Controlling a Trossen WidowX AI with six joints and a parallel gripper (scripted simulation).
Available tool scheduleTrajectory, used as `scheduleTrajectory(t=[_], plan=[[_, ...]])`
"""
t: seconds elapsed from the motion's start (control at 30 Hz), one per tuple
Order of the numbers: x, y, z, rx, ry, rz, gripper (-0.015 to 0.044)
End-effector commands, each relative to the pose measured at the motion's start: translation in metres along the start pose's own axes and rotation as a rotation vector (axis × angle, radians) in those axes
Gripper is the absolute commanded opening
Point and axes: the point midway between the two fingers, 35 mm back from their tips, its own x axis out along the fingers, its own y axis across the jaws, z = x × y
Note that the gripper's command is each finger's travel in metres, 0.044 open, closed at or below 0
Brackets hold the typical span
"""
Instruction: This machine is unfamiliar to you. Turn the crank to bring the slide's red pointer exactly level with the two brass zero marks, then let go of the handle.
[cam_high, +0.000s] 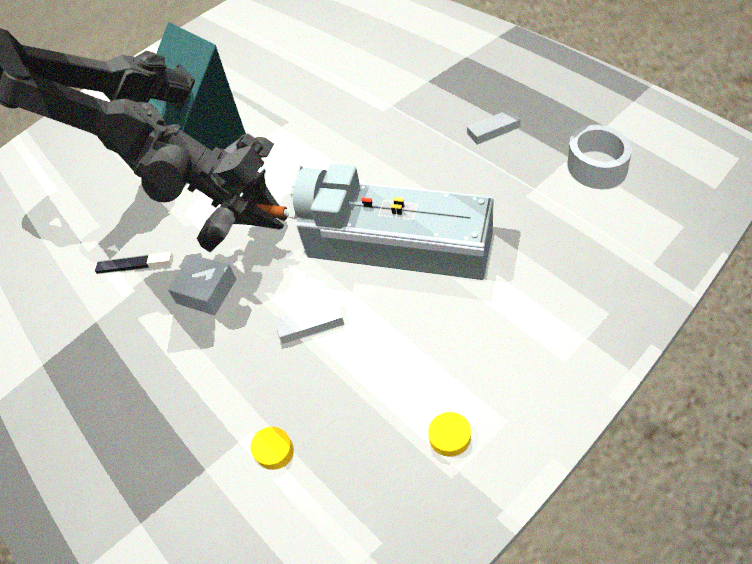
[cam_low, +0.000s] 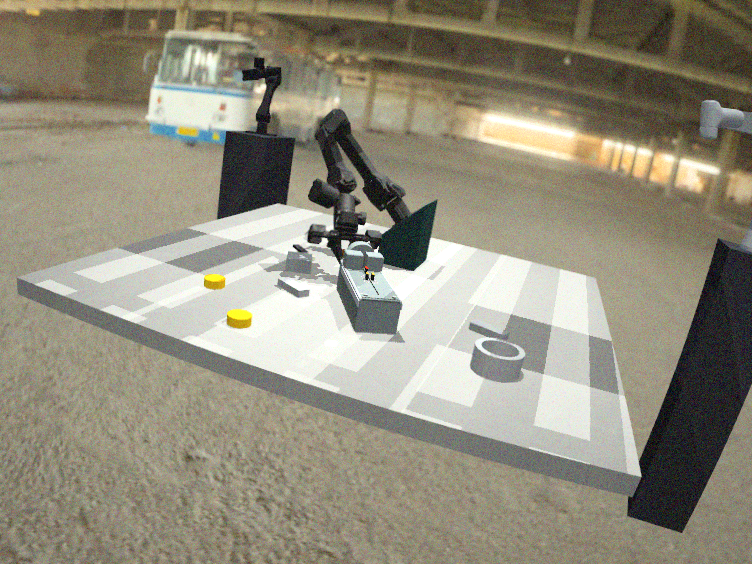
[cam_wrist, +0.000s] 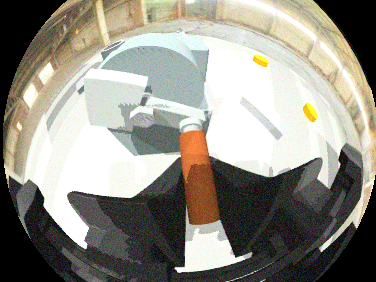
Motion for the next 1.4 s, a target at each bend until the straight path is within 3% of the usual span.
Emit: scheduleTrajectory(t=[0.0,1.37], plan=[[0.004,0.003,-0.004,-0.002,0.003,0.002,0.0],[0.013,0.027,-0.013,-0.002,0.004,0.003,0.0]])
